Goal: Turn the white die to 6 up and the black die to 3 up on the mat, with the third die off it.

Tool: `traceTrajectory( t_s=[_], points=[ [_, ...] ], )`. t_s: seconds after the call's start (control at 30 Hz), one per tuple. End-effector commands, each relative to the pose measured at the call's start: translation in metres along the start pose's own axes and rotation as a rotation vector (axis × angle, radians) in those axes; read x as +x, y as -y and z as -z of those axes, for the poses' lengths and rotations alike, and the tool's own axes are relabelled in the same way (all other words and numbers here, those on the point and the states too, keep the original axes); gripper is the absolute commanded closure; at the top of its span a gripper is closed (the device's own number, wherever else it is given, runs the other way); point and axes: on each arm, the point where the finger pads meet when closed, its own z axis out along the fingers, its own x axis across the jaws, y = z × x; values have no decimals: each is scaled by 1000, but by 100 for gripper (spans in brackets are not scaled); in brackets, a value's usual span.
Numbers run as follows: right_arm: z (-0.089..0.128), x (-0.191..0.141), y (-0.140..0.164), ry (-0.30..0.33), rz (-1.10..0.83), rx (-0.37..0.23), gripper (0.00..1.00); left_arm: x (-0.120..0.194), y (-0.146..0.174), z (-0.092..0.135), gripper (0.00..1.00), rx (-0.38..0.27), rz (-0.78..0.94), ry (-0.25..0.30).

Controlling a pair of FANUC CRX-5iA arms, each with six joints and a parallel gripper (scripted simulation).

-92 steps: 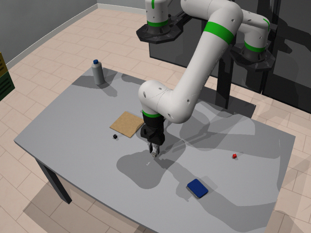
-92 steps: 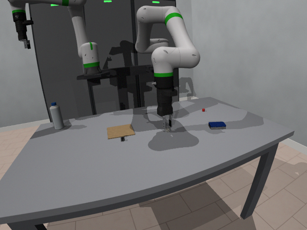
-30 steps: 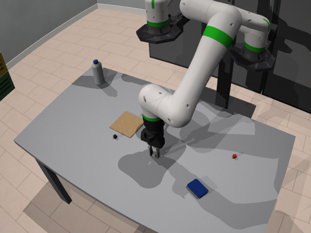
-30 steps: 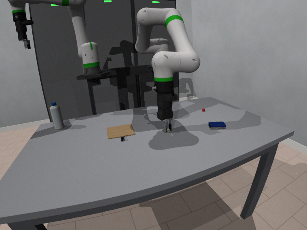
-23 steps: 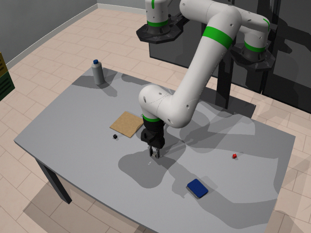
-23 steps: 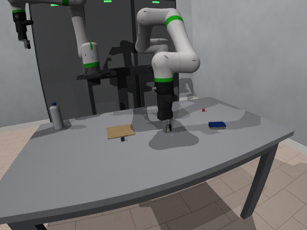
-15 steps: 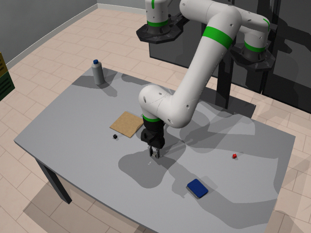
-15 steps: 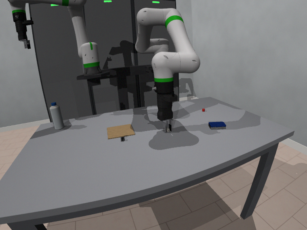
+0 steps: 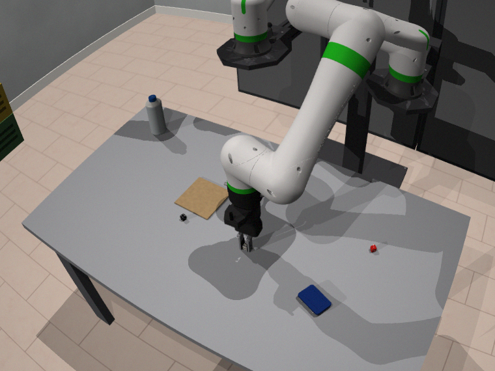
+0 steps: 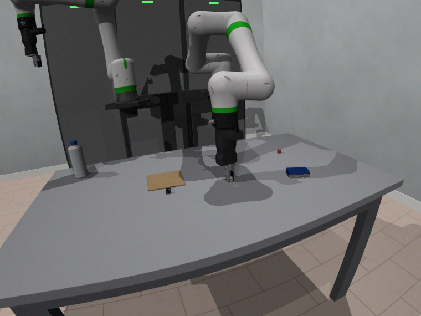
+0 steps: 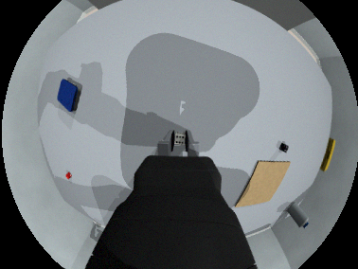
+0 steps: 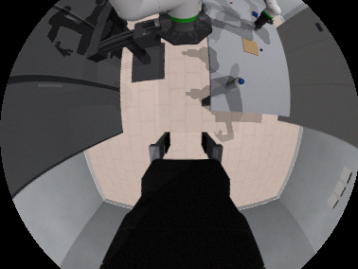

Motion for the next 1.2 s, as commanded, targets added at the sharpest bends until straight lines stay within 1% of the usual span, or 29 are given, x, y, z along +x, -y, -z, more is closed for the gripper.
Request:
traceTrajectory(
  t_s=[0.0,1.0,1.1,1.17],
  points=[
    [1,0,0,0,0,-2,0,1,1,2,66,2,0,-1],
    [1,0,0,0,0,-2,0,1,1,2,66,2,0,-1],
    [1,0,0,0,0,-2,0,1,1,5,66,2,0,-1],
    [1,0,0,0,0,-2,0,1,1,11,66,2,0,-1]
  ],
)
